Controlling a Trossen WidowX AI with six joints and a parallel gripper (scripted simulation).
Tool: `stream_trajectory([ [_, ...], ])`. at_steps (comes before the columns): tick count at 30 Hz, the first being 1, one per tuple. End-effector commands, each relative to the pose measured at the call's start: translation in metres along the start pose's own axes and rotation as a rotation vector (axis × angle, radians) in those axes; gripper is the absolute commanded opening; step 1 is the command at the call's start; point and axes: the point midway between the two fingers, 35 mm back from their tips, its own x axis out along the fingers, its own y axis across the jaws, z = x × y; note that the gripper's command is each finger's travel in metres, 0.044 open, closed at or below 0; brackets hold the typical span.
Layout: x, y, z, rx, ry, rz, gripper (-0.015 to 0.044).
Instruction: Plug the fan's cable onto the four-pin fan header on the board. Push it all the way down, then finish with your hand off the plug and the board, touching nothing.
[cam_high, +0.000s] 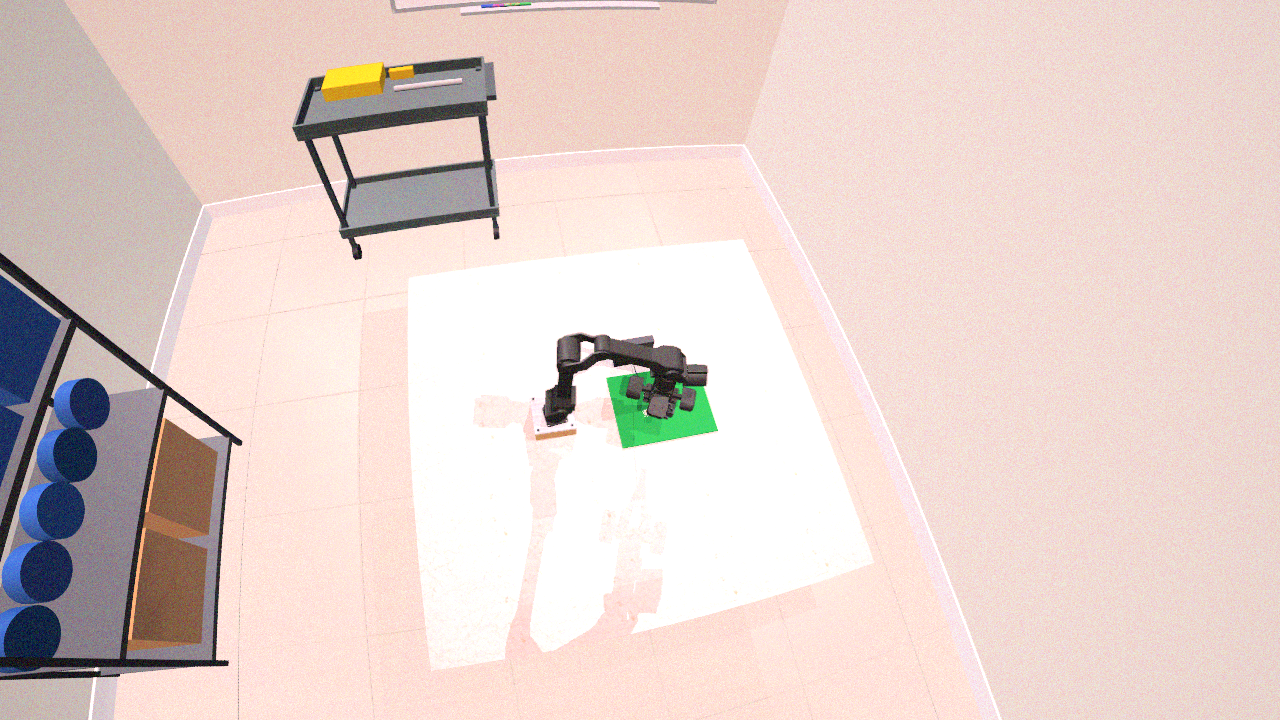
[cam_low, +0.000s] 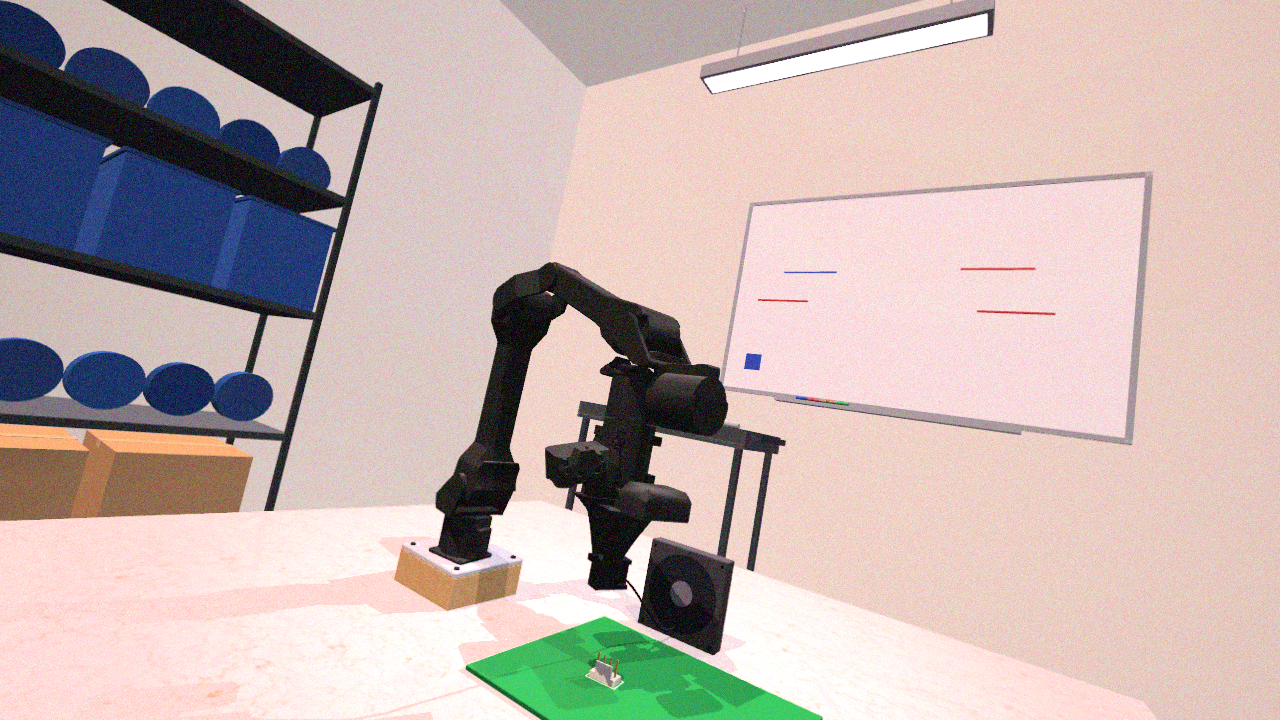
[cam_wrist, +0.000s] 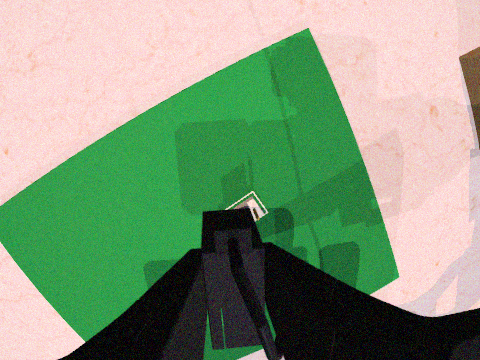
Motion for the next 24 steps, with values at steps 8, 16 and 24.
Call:
stream_trajectory([
  [8, -0.001, 0.010, -0.008, -0.386, 0.004, -0.002, 0.0000],
  [16, -0.002, 0.016, -0.013, -0.664, 0.004, 0.000, 0.0000],
  [24, -0.002, 0.022, -0.019, -0.943, 0.005, 0.001, 0.0000],
])
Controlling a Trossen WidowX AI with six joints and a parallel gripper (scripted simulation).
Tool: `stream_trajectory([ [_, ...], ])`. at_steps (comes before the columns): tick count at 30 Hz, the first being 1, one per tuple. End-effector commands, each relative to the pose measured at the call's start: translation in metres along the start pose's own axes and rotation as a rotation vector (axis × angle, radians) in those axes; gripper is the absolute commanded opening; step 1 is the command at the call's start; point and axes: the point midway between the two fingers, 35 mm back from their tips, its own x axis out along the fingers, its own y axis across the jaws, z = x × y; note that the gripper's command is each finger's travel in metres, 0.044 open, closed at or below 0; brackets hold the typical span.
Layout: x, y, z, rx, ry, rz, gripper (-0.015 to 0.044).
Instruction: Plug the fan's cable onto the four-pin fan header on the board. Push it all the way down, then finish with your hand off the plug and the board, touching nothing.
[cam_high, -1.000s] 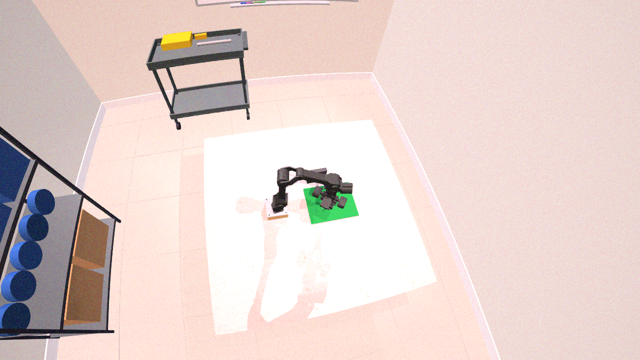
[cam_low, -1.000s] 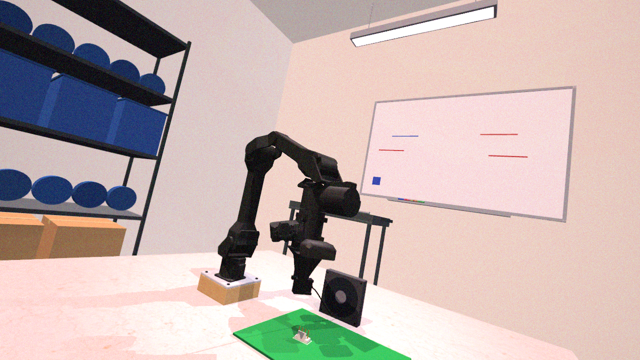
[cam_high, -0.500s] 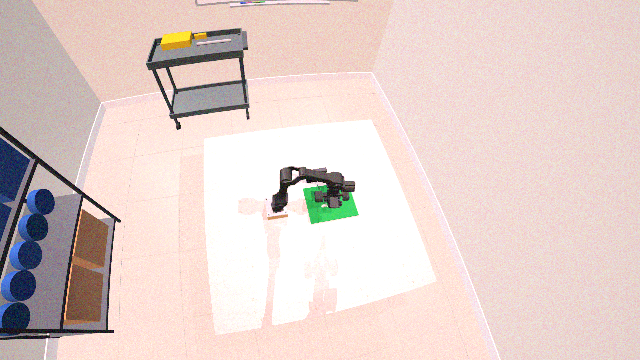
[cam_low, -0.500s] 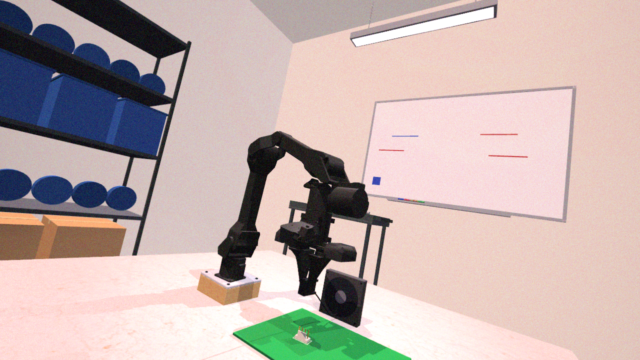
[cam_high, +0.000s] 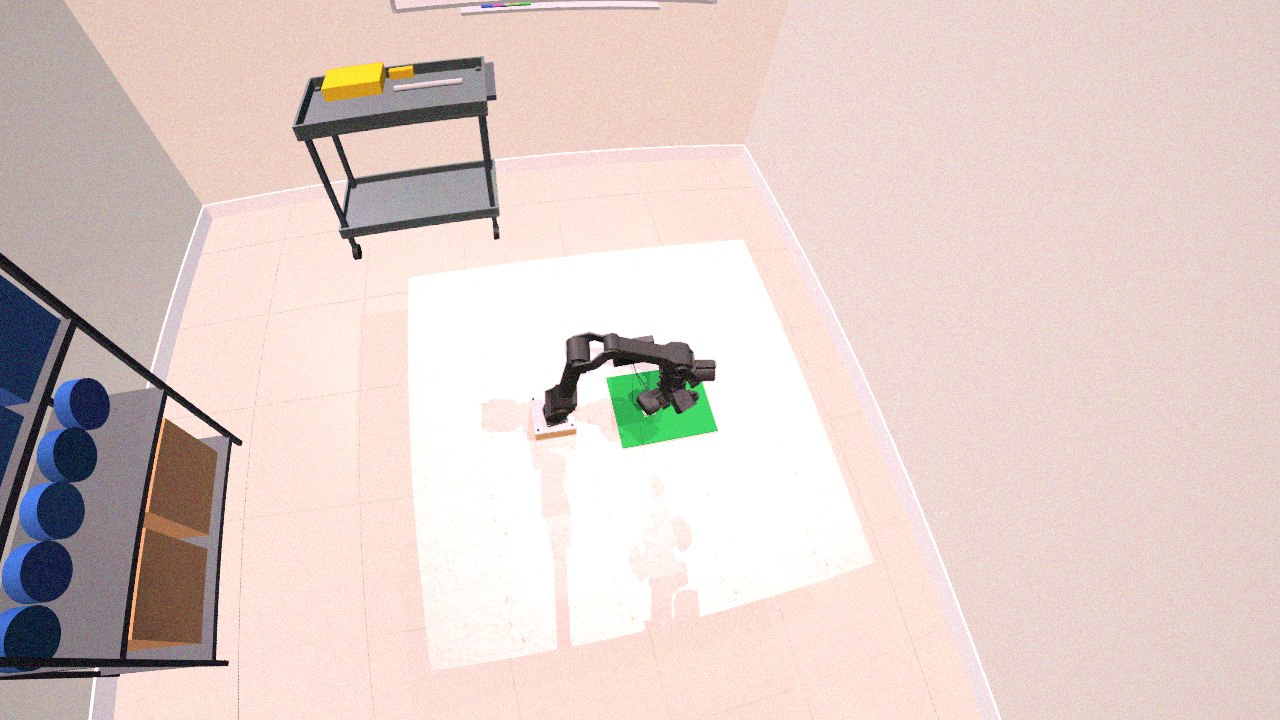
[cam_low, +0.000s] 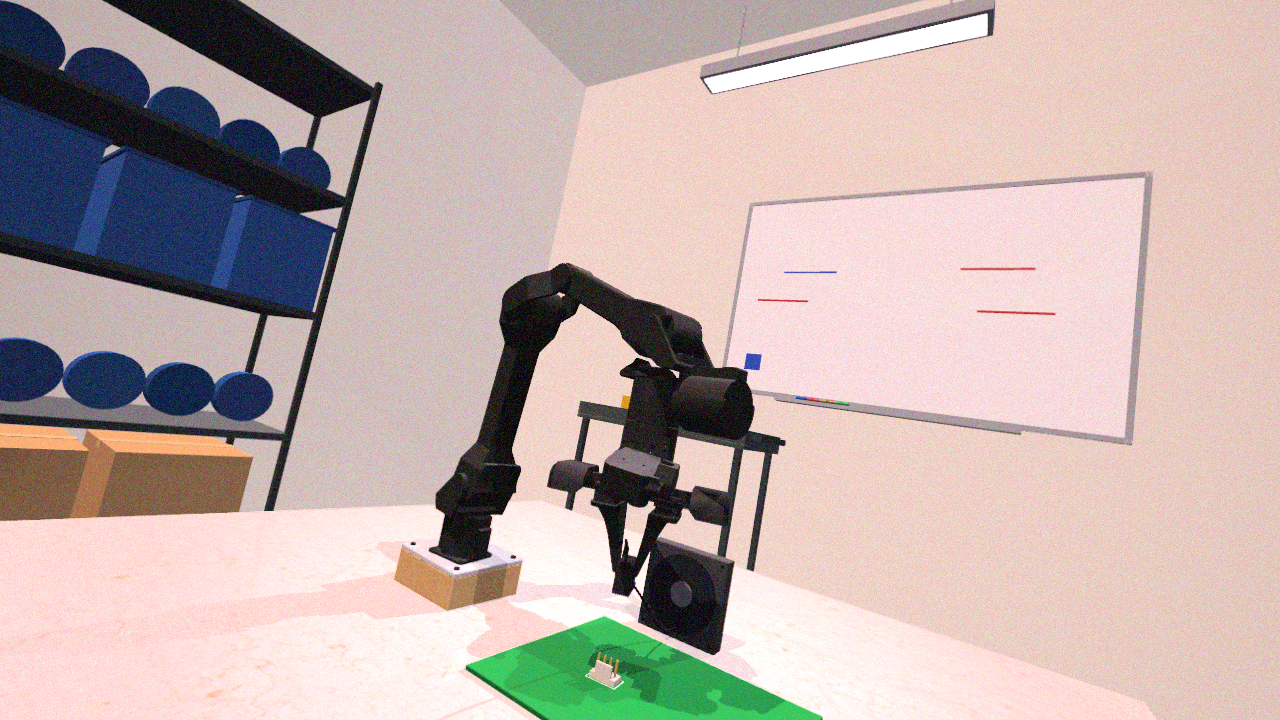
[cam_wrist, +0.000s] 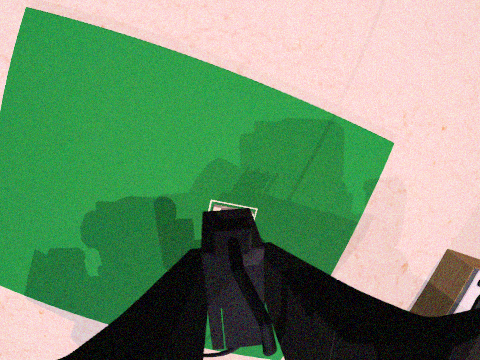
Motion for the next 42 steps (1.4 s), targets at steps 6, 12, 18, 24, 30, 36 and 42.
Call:
stream_trajectory([
  [6, 0.000, 0.010, 0.001, -0.317, 0.003, 0.000, 0.0000],
  [12, 0.000, 0.016, 0.001, -0.525, 0.003, 0.001, 0.0000],
  [18, 0.000, 0.023, 0.002, -0.734, 0.002, 0.002, 0.0000],
  [24, 0.000, 0.029, 0.002, -0.943, 0.002, 0.003, 0.0000],
  [30, 0.001, 0.035, 0.002, -1.152, 0.001, 0.004, 0.0000],
  [36, 0.001, 0.041, 0.002, -1.361, 0.000, 0.004, 0.0000],
  [42, 0.001, 0.047, 0.001, -1.570, -0.001, 0.005, 0.0000],
])
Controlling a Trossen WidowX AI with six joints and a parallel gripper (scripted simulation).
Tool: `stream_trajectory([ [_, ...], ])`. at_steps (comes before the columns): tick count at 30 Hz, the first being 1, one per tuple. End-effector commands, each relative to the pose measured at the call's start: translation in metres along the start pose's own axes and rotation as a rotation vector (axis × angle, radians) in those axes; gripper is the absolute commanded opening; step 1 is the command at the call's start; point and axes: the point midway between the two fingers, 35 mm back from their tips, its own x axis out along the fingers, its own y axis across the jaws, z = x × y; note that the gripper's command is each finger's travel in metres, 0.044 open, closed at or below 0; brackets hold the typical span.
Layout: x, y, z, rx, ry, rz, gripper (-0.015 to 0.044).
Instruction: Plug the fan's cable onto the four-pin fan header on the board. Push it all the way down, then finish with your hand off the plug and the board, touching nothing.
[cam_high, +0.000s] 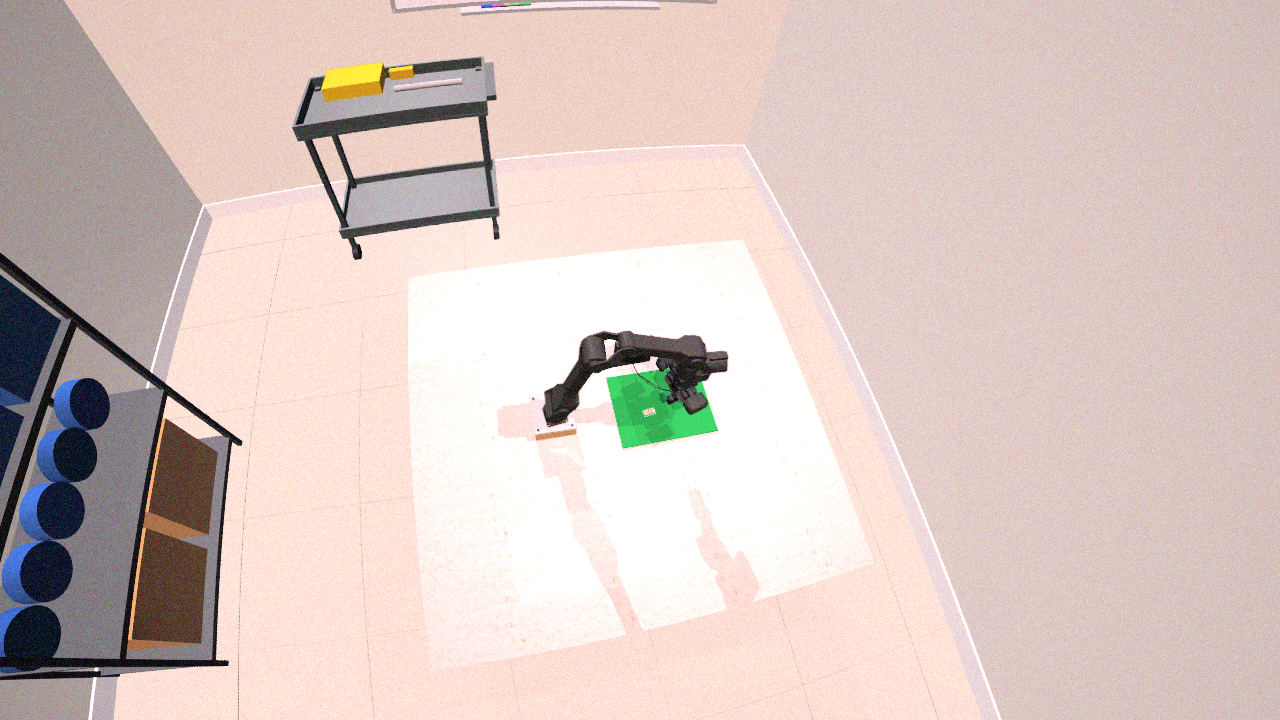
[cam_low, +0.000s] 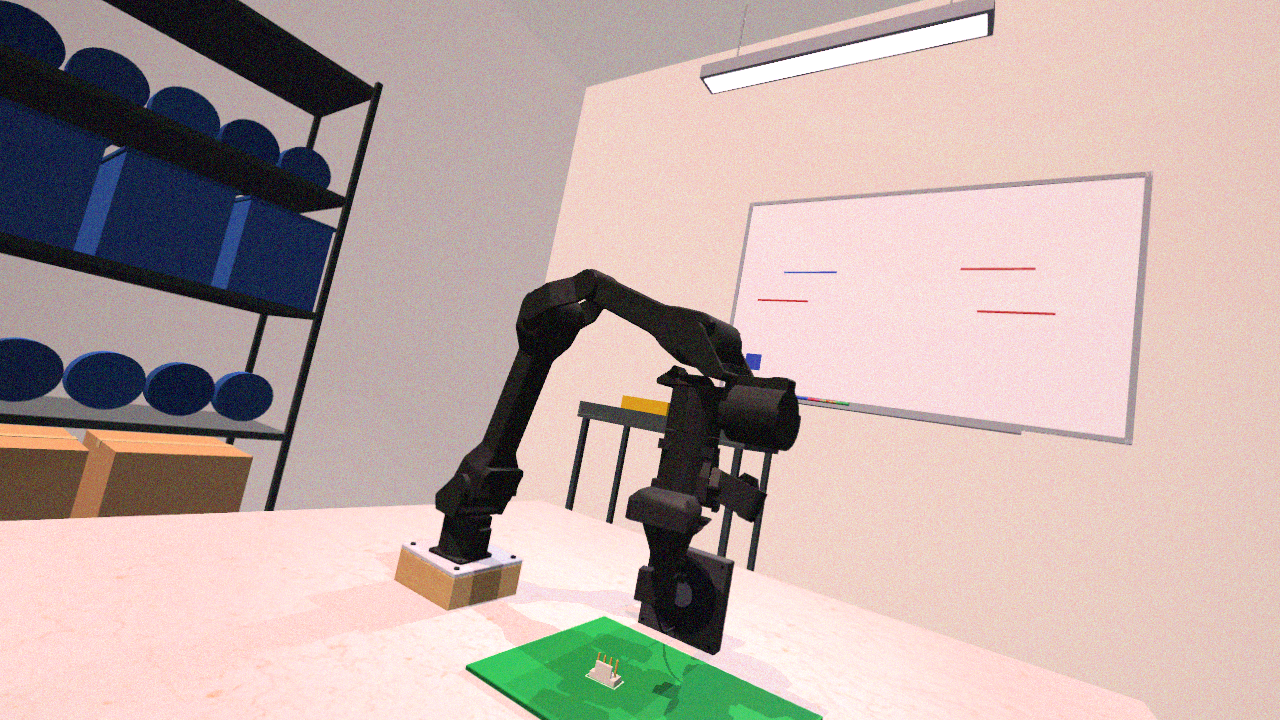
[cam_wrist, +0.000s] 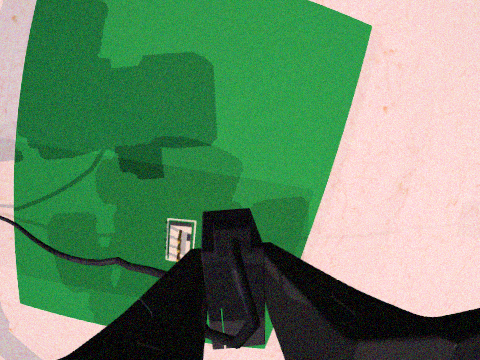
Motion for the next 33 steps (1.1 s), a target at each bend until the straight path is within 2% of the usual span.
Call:
stream_trajectory([
  [1, 0.001, 0.000, 0.005, -0.143, 0.001, 0.000, 0.0000],
  [9, 0.001, 0.001, 0.011, -0.369, 0.001, 0.001, 0.0000],
  [33, 0.023, -0.005, 0.027, -0.295, -0.157, 0.049, 0.0000],
])
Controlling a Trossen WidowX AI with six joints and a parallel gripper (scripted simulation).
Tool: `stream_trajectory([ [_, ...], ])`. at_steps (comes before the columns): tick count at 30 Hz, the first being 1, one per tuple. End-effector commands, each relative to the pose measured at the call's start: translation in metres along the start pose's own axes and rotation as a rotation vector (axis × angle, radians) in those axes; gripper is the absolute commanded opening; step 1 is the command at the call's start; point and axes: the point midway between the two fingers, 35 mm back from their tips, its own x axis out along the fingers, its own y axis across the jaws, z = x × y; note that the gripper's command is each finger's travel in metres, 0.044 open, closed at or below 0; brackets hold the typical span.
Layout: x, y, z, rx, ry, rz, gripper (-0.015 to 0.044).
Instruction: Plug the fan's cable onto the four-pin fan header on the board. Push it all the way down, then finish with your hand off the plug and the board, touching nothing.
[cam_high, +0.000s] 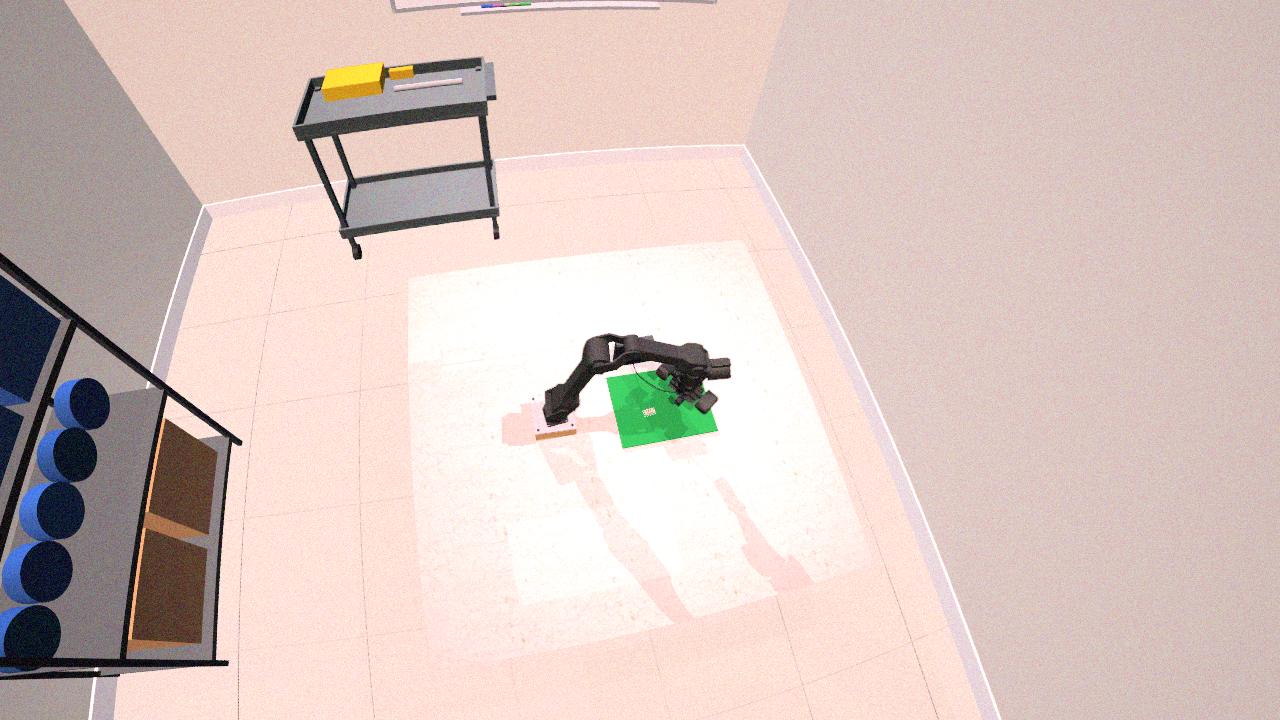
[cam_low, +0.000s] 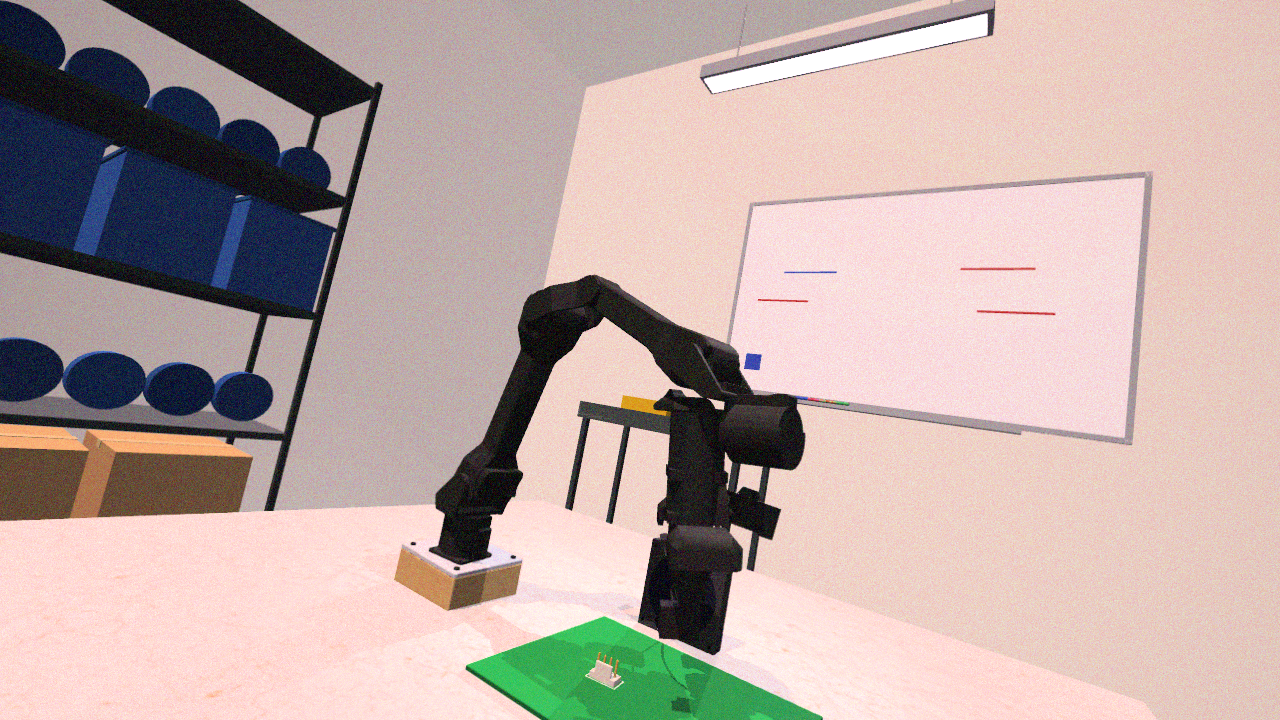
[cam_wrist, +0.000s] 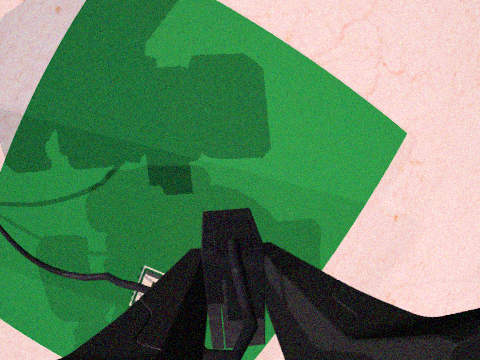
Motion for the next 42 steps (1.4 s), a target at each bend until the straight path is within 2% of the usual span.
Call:
stream_trajectory([
  [1, 0.002, -0.003, 0.003, 0.019, -0.046, 0.001, 0.0000],
  [42, 0.032, -0.026, 0.015, 0.121, -0.410, 0.028, 0.0000],
])
